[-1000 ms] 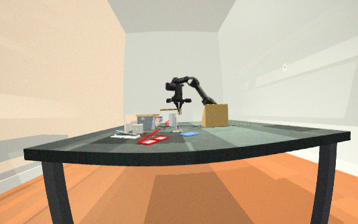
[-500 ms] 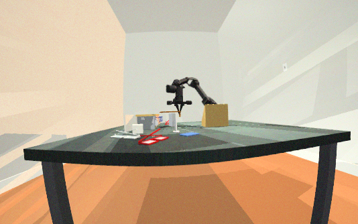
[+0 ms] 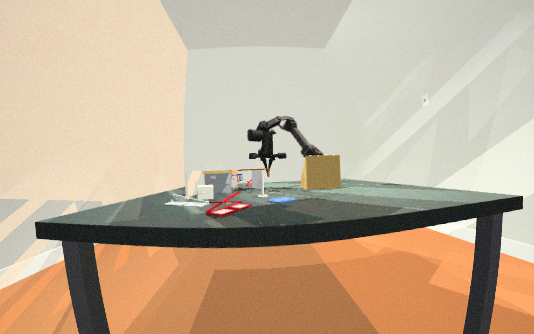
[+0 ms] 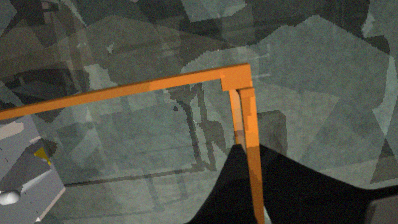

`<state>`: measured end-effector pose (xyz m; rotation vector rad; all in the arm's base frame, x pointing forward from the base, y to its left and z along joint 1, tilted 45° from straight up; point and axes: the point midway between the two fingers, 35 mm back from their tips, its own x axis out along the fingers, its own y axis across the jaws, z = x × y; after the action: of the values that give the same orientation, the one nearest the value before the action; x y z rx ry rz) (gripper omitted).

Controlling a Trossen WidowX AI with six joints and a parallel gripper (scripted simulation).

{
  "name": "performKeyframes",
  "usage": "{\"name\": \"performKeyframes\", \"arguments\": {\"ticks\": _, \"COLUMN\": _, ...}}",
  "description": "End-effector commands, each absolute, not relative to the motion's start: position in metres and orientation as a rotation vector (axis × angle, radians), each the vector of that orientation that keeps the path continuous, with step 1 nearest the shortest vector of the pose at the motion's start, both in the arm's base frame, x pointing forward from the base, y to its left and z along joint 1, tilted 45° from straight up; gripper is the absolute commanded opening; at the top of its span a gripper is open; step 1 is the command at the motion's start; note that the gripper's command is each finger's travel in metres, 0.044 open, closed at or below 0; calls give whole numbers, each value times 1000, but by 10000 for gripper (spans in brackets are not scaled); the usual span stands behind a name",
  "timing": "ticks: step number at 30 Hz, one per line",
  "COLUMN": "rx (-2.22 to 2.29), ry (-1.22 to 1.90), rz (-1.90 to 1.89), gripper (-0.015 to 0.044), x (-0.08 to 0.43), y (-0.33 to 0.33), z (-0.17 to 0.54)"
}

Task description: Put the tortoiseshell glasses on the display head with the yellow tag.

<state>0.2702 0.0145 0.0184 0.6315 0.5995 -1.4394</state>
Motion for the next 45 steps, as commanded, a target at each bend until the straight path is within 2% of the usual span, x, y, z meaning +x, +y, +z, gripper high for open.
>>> {"name": "performKeyframes", "arguments": {"ticks": 1, "rx": 618, "ry": 603, "rz": -1442, "gripper": 0, "x": 268, "y": 10, "z": 15}}
{"name": "performKeyframes", "arguments": {"ticks": 24, "rx": 618, "ry": 602, "rz": -1442, "gripper": 0, "x": 269, "y": 0, "z": 6}}
{"name": "performKeyframes", "arguments": {"ticks": 45, "rx": 619, "ry": 601, "rz": -1441, "gripper": 0, "x": 298, "y": 0, "z": 7}}
